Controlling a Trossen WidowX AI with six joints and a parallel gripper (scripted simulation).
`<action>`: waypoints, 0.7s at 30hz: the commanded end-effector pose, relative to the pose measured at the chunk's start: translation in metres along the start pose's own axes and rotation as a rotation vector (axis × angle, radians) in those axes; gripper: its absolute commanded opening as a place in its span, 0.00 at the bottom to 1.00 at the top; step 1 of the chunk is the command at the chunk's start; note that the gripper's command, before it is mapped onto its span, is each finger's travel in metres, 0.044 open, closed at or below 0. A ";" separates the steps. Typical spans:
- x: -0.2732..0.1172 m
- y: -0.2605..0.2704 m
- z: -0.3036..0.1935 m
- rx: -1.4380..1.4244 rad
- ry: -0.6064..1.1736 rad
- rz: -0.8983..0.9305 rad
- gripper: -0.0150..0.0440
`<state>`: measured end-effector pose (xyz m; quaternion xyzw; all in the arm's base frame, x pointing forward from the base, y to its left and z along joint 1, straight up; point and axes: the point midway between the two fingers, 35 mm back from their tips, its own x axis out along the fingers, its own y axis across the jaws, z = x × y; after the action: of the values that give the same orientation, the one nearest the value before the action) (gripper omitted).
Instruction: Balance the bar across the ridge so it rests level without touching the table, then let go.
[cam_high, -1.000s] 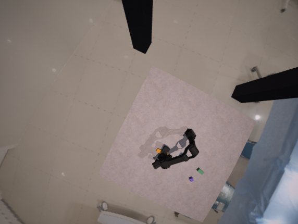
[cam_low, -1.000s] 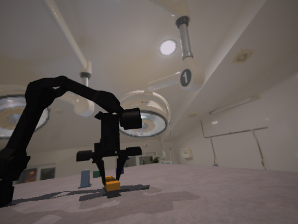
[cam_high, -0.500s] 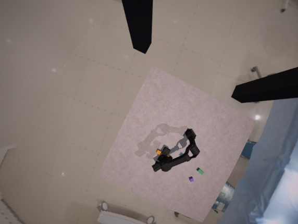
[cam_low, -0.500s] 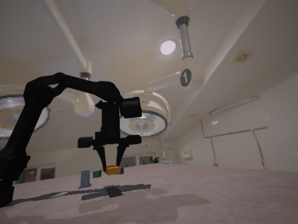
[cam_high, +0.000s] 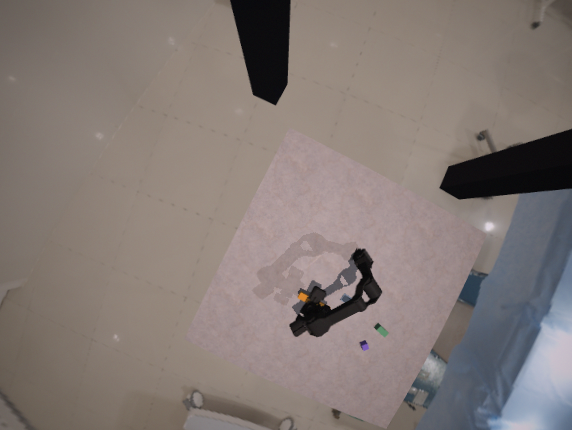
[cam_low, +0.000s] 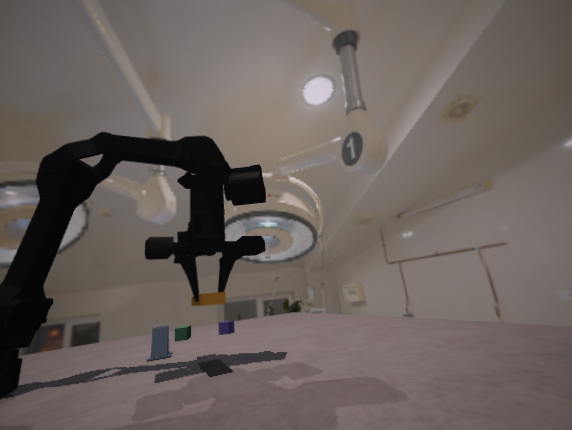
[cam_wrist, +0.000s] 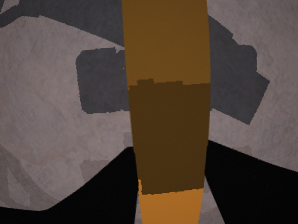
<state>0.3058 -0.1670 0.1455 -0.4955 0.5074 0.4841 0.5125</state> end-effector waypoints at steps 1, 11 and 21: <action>-0.014 0.000 0.000 -0.003 0.009 -0.014 0.25; -0.018 0.002 0.026 0.007 0.007 -0.014 0.25; -0.020 0.009 0.065 0.023 0.003 -0.014 0.25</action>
<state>0.3025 -0.1120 0.1638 -0.4945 0.5089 0.4767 0.5189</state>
